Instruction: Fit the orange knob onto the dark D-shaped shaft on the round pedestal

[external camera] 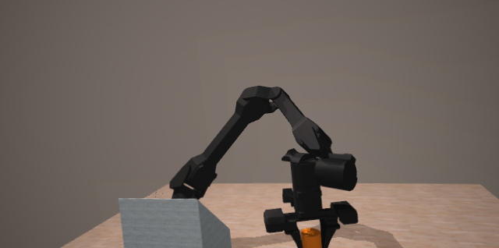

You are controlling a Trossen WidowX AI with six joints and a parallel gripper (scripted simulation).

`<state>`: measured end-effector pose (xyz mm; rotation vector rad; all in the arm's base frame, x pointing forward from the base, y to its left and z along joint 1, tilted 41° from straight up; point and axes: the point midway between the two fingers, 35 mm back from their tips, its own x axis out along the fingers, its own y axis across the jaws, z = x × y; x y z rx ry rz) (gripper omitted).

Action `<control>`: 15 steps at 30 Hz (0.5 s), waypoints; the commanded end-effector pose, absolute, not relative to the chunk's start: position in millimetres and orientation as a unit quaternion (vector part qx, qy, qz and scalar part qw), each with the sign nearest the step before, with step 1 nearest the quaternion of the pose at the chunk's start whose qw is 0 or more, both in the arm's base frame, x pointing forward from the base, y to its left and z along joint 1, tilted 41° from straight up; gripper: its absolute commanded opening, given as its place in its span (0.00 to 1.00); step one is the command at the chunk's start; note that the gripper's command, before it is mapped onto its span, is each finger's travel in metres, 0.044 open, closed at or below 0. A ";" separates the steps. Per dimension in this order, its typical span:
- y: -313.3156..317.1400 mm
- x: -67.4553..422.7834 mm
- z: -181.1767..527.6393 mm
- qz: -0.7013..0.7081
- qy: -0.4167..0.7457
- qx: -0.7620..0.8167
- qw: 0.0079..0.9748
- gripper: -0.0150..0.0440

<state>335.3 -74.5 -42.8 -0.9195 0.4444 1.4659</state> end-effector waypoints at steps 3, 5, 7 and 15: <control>-74.0 335.9 -43.3 0.640 0.190 -0.406 0.624 0.25; -74.0 335.9 -43.3 0.639 0.192 -0.403 0.626 0.25; -73.9 336.0 -43.4 0.635 0.205 -0.391 0.634 0.25; -73.8 336.0 -43.5 0.633 0.212 -0.384 0.638 0.25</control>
